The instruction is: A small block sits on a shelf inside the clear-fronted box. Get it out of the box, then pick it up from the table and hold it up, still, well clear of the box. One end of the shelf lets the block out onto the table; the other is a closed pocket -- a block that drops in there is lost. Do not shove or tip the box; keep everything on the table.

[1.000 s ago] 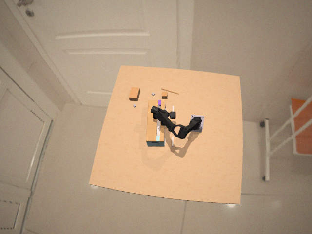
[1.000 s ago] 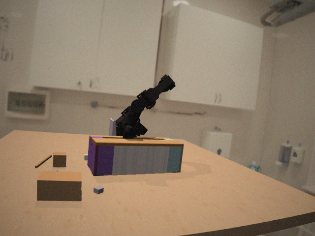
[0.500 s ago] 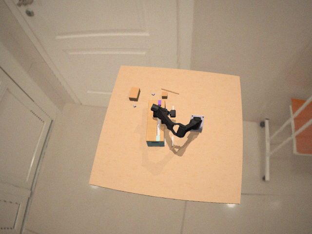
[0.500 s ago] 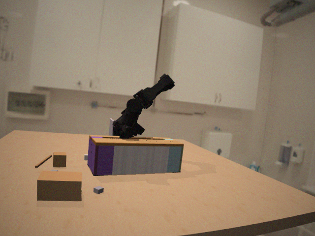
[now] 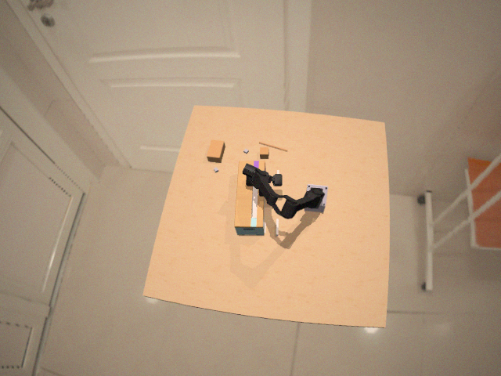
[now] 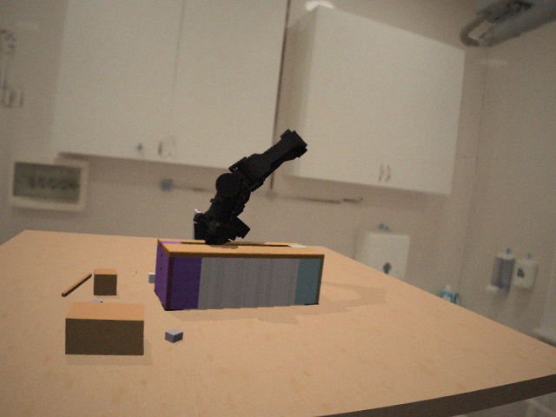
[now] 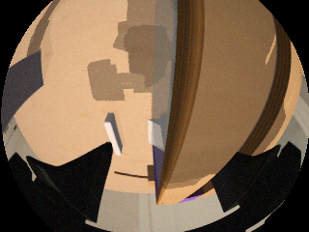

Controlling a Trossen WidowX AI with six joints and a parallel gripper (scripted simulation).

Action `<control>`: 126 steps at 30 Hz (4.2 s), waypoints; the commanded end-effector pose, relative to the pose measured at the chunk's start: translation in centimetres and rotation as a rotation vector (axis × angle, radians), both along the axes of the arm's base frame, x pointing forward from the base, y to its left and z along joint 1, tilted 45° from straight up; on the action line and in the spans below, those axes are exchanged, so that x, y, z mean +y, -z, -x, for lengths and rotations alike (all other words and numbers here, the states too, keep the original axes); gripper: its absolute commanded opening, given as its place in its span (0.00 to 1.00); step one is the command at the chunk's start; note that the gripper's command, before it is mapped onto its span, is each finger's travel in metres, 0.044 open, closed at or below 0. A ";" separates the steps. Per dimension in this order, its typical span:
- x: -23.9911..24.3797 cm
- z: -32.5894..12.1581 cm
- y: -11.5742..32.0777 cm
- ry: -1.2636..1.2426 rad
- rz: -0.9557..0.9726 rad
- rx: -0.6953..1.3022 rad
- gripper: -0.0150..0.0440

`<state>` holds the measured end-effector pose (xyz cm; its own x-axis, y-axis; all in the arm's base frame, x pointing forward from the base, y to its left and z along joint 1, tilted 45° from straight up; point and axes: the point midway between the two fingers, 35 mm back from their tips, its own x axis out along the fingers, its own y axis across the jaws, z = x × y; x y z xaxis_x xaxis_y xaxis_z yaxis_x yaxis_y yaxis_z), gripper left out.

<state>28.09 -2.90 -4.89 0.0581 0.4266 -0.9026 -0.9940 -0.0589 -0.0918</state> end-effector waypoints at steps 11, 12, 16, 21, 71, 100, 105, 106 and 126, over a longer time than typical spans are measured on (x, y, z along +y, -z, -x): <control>-1.2 -0.2 1.2 0.000 0.005 0.000 0.93; -1.3 -0.2 1.2 0.000 0.005 0.000 0.93; -1.6 -0.2 1.5 0.000 0.005 0.000 0.93; -1.9 -0.3 1.9 0.000 0.005 0.000 0.93; -9.1 1.4 -0.2 0.884 -0.148 0.397 0.74; -10.4 2.8 0.6 2.441 -0.515 1.495 0.74; -10.6 3.0 0.7 2.622 -0.553 1.699 0.74; -10.6 3.0 0.7 2.657 -0.558 1.740 0.74; -11.4 3.6 0.9 3.181 -0.526 2.770 0.74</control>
<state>25.29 -13.77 -5.36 0.3039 0.6177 -0.7254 0.9473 -0.2773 0.1607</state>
